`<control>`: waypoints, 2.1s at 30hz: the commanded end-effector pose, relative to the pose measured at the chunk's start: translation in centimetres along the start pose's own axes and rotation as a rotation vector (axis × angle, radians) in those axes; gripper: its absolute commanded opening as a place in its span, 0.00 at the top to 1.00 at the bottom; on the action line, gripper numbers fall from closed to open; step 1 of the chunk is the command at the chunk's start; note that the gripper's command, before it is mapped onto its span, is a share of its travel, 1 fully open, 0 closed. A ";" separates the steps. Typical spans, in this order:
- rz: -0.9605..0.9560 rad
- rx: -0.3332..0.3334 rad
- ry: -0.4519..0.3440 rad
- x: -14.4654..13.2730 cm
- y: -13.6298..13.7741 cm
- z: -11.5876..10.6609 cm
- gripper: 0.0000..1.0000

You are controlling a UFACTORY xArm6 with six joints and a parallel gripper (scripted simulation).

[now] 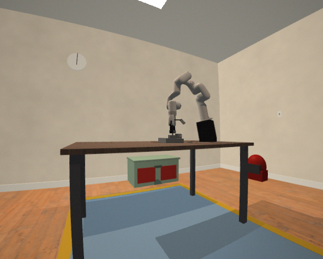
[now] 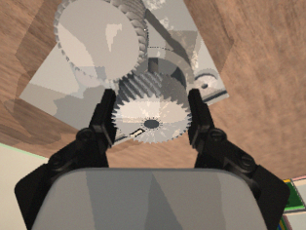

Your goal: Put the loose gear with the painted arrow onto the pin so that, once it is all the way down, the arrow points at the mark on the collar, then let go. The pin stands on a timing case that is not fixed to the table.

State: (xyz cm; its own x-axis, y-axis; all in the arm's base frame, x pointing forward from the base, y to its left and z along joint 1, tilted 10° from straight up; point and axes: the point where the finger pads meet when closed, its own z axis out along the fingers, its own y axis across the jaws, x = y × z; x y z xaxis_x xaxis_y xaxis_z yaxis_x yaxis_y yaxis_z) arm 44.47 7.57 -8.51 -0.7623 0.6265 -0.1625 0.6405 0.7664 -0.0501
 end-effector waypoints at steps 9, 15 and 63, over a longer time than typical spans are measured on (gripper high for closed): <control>0.000 -0.003 -0.002 -0.1 0.1 0.0 1.00; 0.000 -0.003 -0.002 -0.1 0.1 0.1 1.00; 0.000 -0.003 -0.002 -0.1 0.1 0.1 0.00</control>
State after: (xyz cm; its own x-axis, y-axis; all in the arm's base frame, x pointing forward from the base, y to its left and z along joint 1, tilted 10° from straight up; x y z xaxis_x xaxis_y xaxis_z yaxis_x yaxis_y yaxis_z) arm 44.52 7.55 -8.73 -0.7623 0.6264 -0.1629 0.6404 0.7664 -0.0496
